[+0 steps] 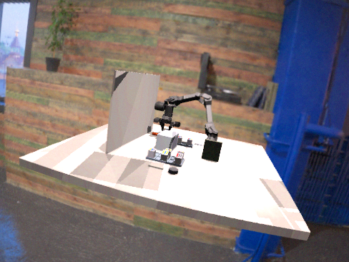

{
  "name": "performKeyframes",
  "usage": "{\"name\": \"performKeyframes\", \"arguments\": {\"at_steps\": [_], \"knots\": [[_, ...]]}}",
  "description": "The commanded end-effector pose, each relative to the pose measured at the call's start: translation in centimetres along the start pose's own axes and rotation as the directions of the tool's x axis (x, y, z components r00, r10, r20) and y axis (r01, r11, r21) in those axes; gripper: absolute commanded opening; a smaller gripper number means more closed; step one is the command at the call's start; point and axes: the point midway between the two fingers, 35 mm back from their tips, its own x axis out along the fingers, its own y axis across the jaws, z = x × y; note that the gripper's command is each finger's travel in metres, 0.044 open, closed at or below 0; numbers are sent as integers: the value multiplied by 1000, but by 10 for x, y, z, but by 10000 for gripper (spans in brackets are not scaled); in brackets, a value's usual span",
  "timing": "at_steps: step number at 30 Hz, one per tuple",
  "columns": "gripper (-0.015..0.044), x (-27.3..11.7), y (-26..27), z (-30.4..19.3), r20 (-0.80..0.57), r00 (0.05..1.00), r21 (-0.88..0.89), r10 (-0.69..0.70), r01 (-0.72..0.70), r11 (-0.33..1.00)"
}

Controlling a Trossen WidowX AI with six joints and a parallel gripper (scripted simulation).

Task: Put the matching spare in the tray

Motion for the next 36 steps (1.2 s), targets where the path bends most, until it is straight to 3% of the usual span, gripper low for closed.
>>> {"name": "performKeyframes", "arguments": {"at_steps": [1, 31, 36], "knots": [[0, 3, 2, 0, -2, 1000, -6, 2, -2, 1000], [0, 26, 6, -1, -9, 1000, -6, 2, -2, 1000], [131, 24, 4, -2, -7, 1000, 0, 0, 0, 1000]]}}
